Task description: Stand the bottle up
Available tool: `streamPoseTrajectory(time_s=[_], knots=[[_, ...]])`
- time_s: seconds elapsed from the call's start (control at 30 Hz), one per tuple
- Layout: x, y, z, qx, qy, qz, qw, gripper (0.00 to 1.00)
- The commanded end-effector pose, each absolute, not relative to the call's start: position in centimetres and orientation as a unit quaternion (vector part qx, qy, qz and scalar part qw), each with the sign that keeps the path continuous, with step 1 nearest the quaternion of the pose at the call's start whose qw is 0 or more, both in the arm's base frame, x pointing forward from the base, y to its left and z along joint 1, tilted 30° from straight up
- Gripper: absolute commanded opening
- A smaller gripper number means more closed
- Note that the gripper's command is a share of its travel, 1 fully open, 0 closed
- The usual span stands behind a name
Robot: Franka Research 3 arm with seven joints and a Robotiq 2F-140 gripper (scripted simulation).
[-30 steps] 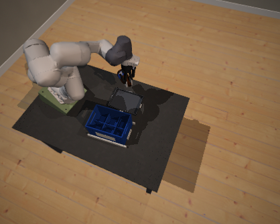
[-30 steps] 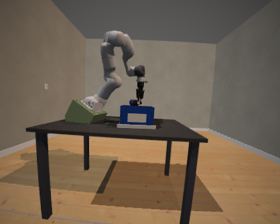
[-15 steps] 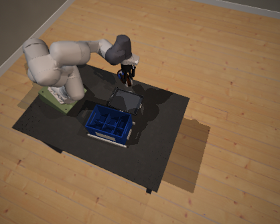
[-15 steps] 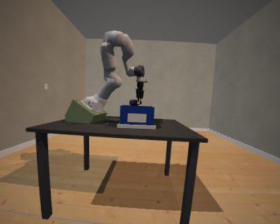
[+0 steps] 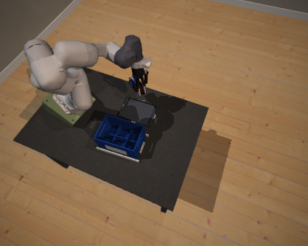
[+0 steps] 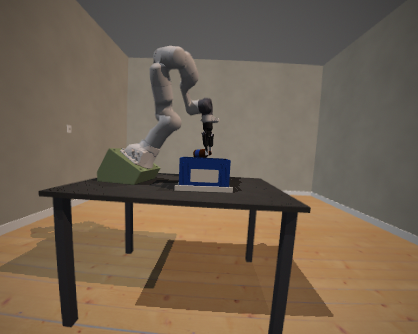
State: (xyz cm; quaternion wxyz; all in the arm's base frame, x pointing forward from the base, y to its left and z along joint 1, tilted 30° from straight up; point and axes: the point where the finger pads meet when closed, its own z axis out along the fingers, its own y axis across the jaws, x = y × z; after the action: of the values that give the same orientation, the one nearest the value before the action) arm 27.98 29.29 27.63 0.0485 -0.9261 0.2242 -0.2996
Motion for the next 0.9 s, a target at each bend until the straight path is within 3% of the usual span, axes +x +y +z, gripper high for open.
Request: streamPoseTrajectory(time_s=[0.0, 0.87], knots=[[27.99, 29.25, 27.60, -0.918, 0.239, -0.311, 0.049, 0.00], [27.92, 29.30, 27.56, -0.910, 0.240, -0.334, 0.045, 0.00]])
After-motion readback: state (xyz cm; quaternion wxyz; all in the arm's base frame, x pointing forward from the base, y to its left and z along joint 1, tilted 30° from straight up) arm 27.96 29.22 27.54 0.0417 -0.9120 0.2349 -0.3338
